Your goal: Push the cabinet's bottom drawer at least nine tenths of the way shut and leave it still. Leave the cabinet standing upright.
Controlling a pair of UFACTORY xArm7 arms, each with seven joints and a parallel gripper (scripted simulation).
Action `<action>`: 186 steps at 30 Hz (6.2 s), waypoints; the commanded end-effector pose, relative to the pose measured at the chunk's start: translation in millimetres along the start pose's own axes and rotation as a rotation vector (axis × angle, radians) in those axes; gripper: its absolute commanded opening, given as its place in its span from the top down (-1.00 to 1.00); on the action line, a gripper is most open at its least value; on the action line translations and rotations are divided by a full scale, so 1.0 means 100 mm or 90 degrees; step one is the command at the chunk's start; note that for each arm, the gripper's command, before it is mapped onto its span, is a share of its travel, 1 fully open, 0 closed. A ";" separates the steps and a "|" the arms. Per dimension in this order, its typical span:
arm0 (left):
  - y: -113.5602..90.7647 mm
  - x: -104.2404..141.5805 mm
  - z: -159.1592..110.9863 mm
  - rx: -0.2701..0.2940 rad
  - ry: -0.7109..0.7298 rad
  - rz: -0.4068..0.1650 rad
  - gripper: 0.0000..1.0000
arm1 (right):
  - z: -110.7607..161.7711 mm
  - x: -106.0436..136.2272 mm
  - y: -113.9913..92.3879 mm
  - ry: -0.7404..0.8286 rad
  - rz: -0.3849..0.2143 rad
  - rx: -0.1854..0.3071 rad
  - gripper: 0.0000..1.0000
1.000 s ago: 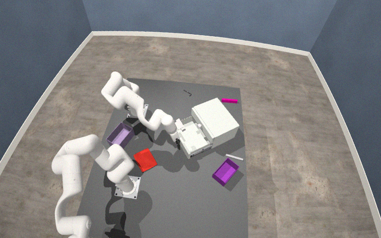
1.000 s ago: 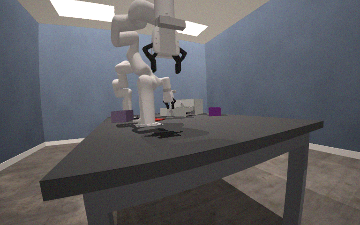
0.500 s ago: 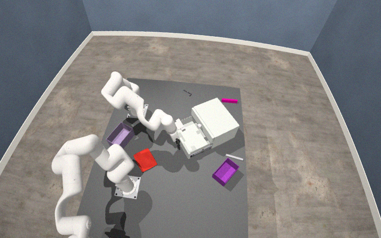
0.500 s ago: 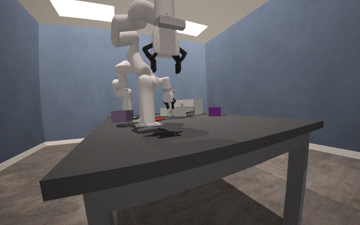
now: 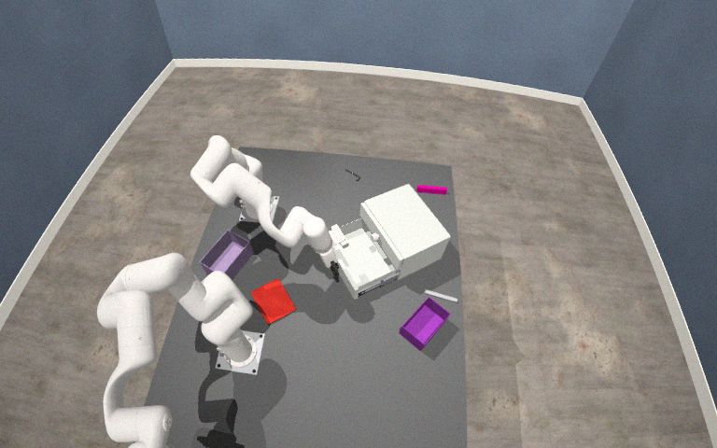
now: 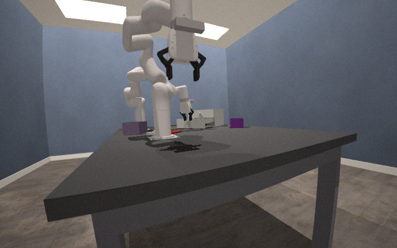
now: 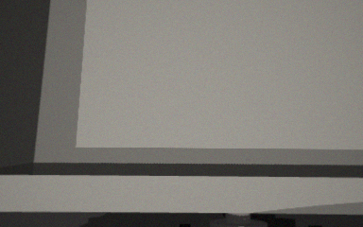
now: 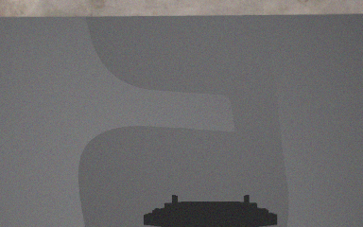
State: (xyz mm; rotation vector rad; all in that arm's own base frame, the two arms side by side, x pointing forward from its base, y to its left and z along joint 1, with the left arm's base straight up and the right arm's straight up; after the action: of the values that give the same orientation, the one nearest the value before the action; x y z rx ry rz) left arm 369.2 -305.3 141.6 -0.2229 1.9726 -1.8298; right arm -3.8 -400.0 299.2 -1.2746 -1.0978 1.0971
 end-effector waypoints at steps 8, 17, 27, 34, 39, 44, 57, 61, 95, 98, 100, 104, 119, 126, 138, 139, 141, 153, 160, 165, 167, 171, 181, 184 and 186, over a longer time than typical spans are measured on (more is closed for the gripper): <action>0.11 0.02 0.01 0.001 0.000 0.000 -0.20 | 0.00 0.00 -0.01 0.000 0.001 0.000 -1.00; 0.21 0.04 0.01 0.001 0.000 0.000 -0.20 | 0.00 0.00 -0.01 0.000 0.001 0.000 -1.00; 0.34 0.07 0.02 0.001 0.000 0.000 -0.20 | 0.00 0.00 -0.01 0.000 0.001 0.000 -1.00; 0.38 0.08 0.02 0.001 0.000 0.000 -0.20 | 0.00 0.00 -0.01 0.000 0.001 0.000 -1.00; 0.41 0.09 0.02 0.001 0.000 0.000 -0.20 | 0.00 0.00 -0.01 0.000 0.001 0.000 -1.00; 0.42 0.09 0.02 0.001 0.000 0.000 -0.20 | 0.00 0.00 -0.01 0.000 0.001 0.000 -1.00; 0.42 0.09 0.02 0.001 0.000 0.000 -0.20 | 0.00 0.00 -0.01 0.000 0.001 0.000 -1.00; 0.42 0.09 0.02 0.001 0.000 0.000 1.00 | 0.00 0.00 -0.01 0.000 0.001 0.000 -1.00; 0.42 0.09 0.02 0.001 0.000 0.000 1.00 | 0.00 0.00 -0.01 0.000 0.001 0.000 -1.00; 0.42 0.09 0.02 0.001 0.000 0.000 1.00 | 0.00 0.00 -0.01 0.000 0.001 0.000 -1.00; 0.42 0.09 0.02 0.001 0.000 0.000 1.00 | 0.00 0.00 -0.01 0.000 0.001 0.000 -1.00; 0.42 0.09 0.02 0.001 0.000 0.000 1.00 | 0.00 0.00 -0.01 0.000 0.001 0.000 -1.00; 0.48 -0.21 -0.02 0.001 0.000 0.001 1.00 | 0.00 0.00 -0.01 0.000 0.001 0.000 -1.00; 0.53 -0.46 -0.06 0.001 0.000 0.001 1.00 | 0.00 0.00 -0.01 0.000 0.001 0.000 -1.00; 0.55 -0.54 -0.07 0.001 0.000 0.001 1.00 | 0.00 0.00 -0.01 0.000 0.001 0.000 -1.00; 0.55 -0.53 -0.07 0.001 0.000 0.003 1.00 | 0.00 0.00 -0.01 0.000 0.001 0.000 -1.00; 0.55 -0.53 -0.07 0.000 0.000 0.009 1.00 | 0.00 0.00 -0.01 0.000 0.001 0.000 -1.00; 0.56 -0.43 -0.06 -0.017 0.000 0.132 1.00 | 0.00 0.00 -0.01 0.000 0.001 0.000 -1.00; 0.58 -0.36 -0.05 -0.030 0.000 0.225 1.00 | 0.00 0.00 -0.01 0.000 0.001 0.000 -1.00; 0.59 -0.34 -0.04 -0.034 0.000 0.252 1.00 | 0.00 0.00 -0.01 0.000 0.001 0.000 -1.00; 0.59 -0.34 -0.04 -0.034 0.000 0.253 1.00 | 0.00 0.00 -0.01 0.000 0.001 0.000 -1.00; 0.59 -0.34 -0.04 -0.034 0.000 0.254 1.00 | 0.00 0.00 -0.01 0.000 0.001 0.000 -1.00; 0.61 -0.42 -0.05 -0.034 0.000 0.254 1.00 | 0.00 0.00 -0.01 0.000 0.001 0.000 -1.00; 0.62 -0.49 -0.06 -0.034 0.000 0.254 1.00 | 0.00 0.00 -0.01 0.000 0.001 0.000 -1.00; 0.63 -0.52 -0.07 -0.034 0.000 0.254 1.00 | 0.00 0.00 -0.01 0.000 0.001 0.000 -1.00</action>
State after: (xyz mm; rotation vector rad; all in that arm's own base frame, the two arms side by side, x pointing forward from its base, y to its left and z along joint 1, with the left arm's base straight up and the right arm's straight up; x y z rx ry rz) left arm 415.9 -275.0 89.5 0.1446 1.9064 -1.5207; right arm -3.8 -400.0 299.2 -1.2746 -1.0978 1.0972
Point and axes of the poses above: on each arm, the point where the finger pads meet when closed, its own y axis out along the fingers, its own z axis across the jaws, x = y × z, the point moved 5 cm from there along -y, back along the fingers, and after that the axes turned 8 degrees about y, right-handed, at the moved point
